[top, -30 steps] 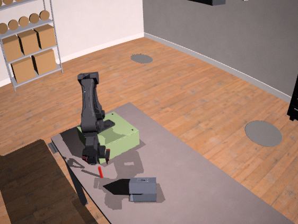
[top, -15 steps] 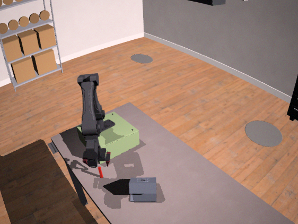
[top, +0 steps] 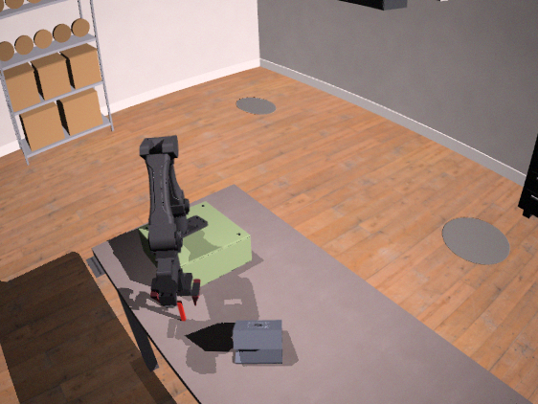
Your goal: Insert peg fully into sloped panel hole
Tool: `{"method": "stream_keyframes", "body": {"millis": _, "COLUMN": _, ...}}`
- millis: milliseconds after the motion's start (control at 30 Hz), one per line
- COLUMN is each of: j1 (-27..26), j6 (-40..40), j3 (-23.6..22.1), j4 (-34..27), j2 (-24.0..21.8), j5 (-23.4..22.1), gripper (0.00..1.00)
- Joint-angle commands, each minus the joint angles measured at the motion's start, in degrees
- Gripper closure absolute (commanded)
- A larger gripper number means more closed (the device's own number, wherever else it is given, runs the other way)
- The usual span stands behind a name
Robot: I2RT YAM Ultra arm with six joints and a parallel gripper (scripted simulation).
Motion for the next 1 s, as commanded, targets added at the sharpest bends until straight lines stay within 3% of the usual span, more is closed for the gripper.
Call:
{"method": "stream_keyframes", "body": {"millis": 0, "j1": 0.43, "j6": 0.61, "j3": -0.47, "j4": 2.23, "j2": 0.13, "j5": -0.15, "gripper": 0.00}}
{"method": "stream_keyframes", "body": {"millis": 33, "j1": 0.46, "j6": 0.63, "j3": -0.50, "j4": 2.36, "j2": 0.23, "j5": -0.16, "gripper": 0.00}}
{"method": "stream_keyframes", "body": {"millis": 333, "j1": -0.02, "j6": 0.04, "j3": 0.21, "j4": 0.42, "j2": -0.22, "j5": 0.00, "gripper": 1.00}}
{"method": "stream_keyframes", "body": {"millis": 633, "j1": -0.05, "j6": 0.05, "j3": 0.43, "j4": -0.45, "j2": -1.12, "j5": -0.03, "gripper": 1.00}}
{"method": "stream_keyframes", "body": {"millis": 967, "j1": -0.24, "j6": -0.06, "j3": 6.60, "j4": -13.53, "j2": -8.90, "j5": -0.08, "gripper": 1.00}}
